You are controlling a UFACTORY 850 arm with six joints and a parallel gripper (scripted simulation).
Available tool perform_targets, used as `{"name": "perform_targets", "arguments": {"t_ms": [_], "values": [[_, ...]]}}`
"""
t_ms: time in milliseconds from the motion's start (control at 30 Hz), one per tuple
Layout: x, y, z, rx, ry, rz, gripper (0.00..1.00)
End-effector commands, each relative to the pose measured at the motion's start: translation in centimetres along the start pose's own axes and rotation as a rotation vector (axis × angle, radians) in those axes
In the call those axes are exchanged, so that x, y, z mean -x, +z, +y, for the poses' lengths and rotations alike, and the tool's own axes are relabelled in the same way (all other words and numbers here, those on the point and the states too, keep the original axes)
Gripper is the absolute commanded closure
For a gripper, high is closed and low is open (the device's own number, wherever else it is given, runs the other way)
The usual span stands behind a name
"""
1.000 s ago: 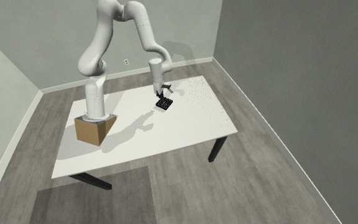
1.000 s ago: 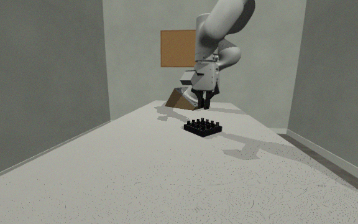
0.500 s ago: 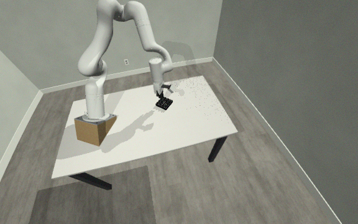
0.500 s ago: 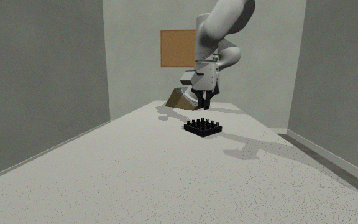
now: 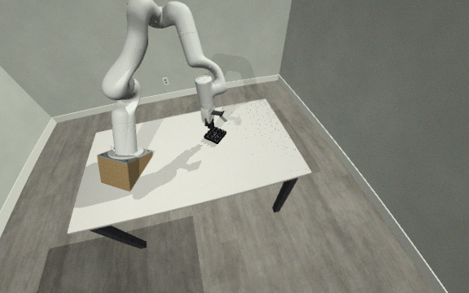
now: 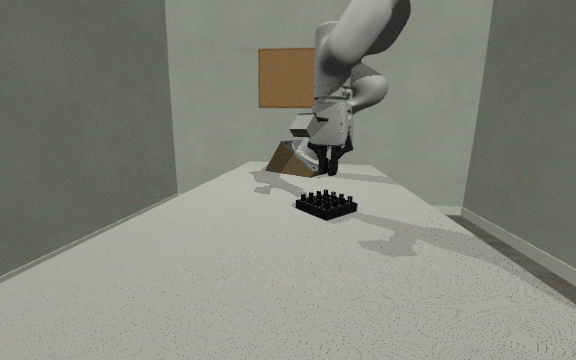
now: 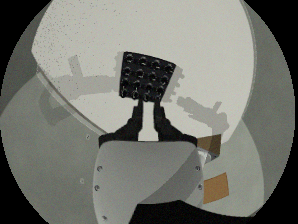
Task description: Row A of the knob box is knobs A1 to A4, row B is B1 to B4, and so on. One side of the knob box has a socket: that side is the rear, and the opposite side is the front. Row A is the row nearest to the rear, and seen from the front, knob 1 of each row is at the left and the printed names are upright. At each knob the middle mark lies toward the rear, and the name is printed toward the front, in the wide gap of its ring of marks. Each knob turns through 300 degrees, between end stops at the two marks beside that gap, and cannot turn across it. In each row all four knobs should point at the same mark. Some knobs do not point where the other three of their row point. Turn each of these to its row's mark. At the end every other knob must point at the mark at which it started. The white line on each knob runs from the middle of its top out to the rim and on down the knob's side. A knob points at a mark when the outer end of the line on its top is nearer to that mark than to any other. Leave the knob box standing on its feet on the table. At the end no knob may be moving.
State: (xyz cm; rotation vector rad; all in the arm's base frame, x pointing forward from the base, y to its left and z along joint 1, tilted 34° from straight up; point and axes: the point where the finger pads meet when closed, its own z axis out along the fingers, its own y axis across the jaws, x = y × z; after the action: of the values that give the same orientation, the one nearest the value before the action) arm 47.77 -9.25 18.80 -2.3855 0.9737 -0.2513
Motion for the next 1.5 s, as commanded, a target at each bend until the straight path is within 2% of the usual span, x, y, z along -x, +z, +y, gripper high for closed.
{"name": "perform_targets", "arguments": {"t_ms": [0, 600, 1467], "values": [[-0.1, 0.0, 0.0, -0.001, 0.000, 0.001, 0.81], [-0.1, 1.1, 0.0, -0.001, -0.001, 0.002, 0.81], [0.0, 4.0, 0.1, -0.001, -0.001, 0.002, 0.81]]}}
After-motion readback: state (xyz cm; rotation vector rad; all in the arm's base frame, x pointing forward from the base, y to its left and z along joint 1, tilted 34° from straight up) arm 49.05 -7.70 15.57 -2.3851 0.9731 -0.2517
